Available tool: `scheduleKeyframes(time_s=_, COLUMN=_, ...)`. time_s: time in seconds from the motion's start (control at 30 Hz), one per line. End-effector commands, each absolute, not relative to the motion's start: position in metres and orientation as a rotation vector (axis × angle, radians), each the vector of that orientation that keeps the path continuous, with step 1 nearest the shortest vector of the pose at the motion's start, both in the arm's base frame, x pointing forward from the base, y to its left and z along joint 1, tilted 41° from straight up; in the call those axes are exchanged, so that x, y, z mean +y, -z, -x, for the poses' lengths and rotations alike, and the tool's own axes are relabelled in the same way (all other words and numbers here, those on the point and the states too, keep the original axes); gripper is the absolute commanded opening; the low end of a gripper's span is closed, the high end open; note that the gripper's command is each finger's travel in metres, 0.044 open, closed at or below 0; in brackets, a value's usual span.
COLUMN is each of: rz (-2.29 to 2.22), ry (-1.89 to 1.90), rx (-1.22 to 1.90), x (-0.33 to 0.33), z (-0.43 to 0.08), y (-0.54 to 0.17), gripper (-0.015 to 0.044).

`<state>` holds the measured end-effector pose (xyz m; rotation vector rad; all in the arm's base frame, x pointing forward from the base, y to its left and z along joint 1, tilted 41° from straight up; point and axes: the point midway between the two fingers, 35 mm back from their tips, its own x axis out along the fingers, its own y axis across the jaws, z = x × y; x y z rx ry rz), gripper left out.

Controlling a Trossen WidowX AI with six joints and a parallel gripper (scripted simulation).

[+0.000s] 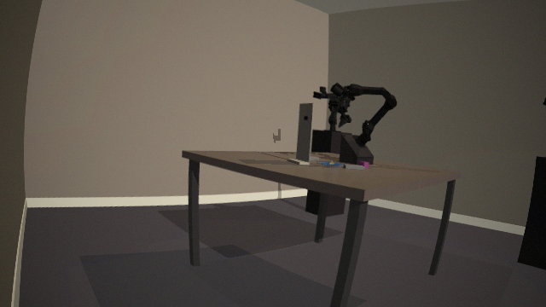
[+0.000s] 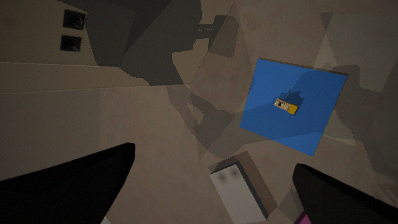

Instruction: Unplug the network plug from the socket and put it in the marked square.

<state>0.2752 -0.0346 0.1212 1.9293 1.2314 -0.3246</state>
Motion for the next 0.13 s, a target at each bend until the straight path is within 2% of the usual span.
scheduleKeyframes(time_s=0.0, rz=-1.929, ry=0.319, rx=1.233, x=-0.0342, z=-0.2751, y=-0.1217, gripper=0.044)
scheduleKeyframes(time_s=0.1, rz=-1.929, ry=0.319, rx=1.233, x=-0.0342, z=-0.2751, y=-0.1217, gripper=0.044)
